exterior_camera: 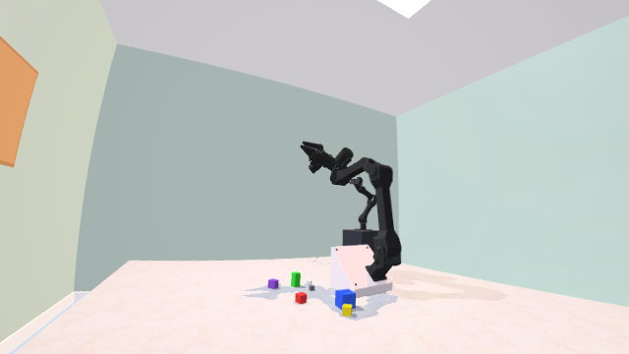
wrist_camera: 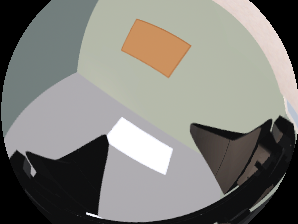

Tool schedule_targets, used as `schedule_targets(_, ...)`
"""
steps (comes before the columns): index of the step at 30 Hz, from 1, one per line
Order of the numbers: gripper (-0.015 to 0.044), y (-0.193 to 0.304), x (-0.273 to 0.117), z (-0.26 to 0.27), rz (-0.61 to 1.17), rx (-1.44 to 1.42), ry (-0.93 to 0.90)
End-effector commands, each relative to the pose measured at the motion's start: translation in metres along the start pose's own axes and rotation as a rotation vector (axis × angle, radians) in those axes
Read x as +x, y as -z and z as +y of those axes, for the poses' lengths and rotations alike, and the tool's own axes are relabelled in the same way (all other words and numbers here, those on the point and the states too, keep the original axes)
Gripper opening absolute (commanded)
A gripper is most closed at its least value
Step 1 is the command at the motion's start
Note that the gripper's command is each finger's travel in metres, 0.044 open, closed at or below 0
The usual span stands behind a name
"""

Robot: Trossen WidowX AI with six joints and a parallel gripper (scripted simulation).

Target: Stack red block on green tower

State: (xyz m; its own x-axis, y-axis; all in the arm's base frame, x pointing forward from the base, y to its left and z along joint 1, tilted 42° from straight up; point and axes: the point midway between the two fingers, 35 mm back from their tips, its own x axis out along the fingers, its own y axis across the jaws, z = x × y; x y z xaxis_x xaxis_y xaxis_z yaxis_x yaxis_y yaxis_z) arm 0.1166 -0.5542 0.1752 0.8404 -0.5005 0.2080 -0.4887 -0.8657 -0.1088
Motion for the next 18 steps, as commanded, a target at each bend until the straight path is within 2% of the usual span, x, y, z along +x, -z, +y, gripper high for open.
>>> schedule_targets(1,0.0426,-0.001,0.002,-0.001,-0.004,0.014,0.001)
schedule_targets(2,0.044,-0.004,0.006,-0.004,-0.014,0.055,0.003)
schedule_targets(11,0.044,-0.066,0.072,-0.072,-0.259,0.751,-0.013)
schedule_targets(18,0.044,-0.118,0.098,-0.147,-0.515,1.241,-0.123)
